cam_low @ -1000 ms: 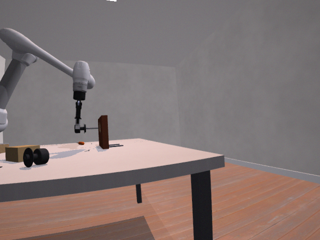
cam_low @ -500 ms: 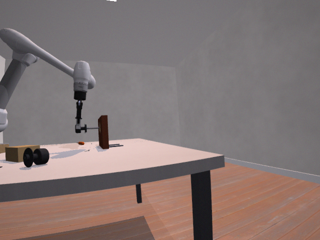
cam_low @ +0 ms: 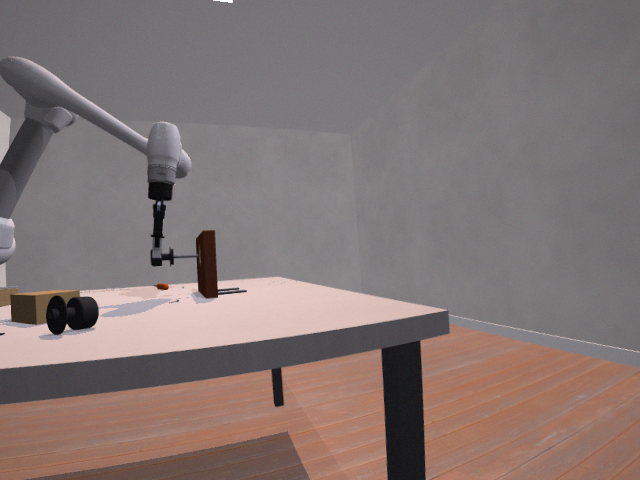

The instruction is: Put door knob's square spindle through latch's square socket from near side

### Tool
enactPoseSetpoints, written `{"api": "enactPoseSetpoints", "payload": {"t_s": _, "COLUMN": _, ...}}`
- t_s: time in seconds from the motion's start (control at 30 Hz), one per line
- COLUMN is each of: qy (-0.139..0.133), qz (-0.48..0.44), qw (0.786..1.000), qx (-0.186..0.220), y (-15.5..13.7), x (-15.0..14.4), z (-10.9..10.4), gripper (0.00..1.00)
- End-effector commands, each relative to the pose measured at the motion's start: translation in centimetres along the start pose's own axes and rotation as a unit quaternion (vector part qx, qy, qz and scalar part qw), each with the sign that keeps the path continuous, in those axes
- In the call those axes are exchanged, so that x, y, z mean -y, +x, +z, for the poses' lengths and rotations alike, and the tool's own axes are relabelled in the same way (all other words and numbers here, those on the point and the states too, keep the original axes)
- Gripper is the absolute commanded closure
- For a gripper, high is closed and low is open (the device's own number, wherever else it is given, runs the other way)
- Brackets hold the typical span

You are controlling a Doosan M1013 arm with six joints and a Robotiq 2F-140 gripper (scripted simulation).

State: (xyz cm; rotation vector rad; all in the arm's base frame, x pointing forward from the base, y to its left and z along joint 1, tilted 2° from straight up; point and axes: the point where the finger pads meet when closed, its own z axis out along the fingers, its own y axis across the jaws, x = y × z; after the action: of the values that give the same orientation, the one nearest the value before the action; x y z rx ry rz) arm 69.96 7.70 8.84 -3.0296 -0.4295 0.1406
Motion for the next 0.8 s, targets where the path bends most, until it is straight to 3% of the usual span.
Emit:
{"api": "enactPoseSetpoints", "payload": {"t_s": 0.0, "qy": -0.001, "qz": 0.0, "qw": 1.0, "qx": 0.003, "y": 0.17, "x": 0.07, "z": -0.1, "gripper": 0.58}}
{"api": "enactPoseSetpoints", "payload": {"t_s": 0.77, "qy": -0.001, "qz": 0.0, "qw": 1.0, "qx": 0.003, "y": 0.52, "x": 0.17, "z": -0.12, "gripper": 0.58}}
